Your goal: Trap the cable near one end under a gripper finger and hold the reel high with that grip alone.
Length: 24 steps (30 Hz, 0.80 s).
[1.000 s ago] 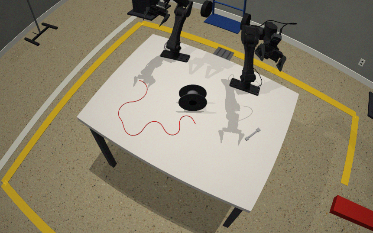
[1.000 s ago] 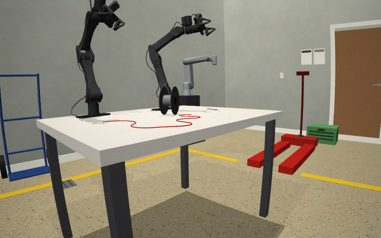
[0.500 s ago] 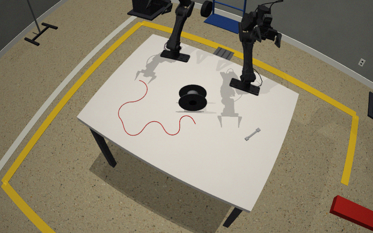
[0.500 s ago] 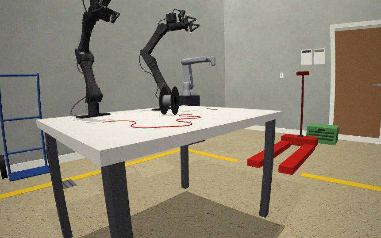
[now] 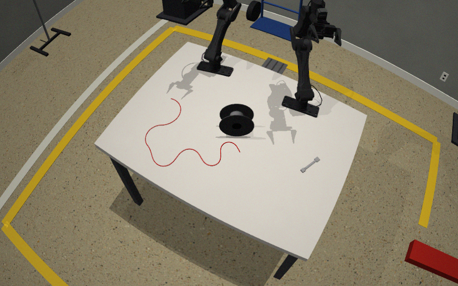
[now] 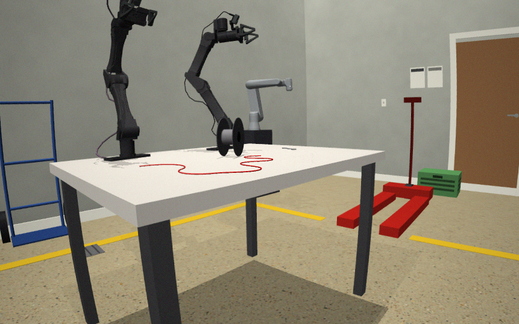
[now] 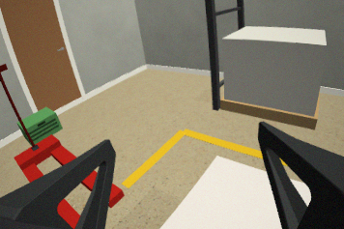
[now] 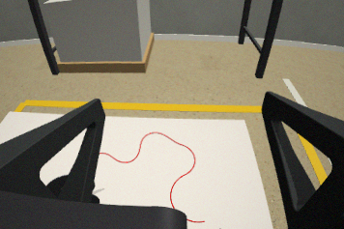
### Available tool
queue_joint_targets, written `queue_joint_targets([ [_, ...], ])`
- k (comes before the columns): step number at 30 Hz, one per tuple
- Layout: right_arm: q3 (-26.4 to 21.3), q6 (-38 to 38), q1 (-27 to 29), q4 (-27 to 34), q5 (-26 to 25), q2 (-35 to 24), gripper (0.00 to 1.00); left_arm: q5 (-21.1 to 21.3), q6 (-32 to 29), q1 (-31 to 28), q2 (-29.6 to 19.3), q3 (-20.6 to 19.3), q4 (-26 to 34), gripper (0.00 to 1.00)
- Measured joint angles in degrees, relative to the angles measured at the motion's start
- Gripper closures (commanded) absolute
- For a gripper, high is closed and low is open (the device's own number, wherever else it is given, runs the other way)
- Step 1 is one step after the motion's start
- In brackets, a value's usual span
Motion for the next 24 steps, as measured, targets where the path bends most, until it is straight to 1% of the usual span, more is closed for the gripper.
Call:
queue_joint_targets([
  [10,1.62,3.15,-0.17,-0.72,1.29,-0.35,0.0,-1.01,2.19,1.16,-1.16,1.38,-4.37,0.0],
  [24,2.12,4.11,1.57,-1.03,3.85,-0.37,0.0,-3.39,2.97,-0.48,-1.55,1.64,-5.79,0.0],
])
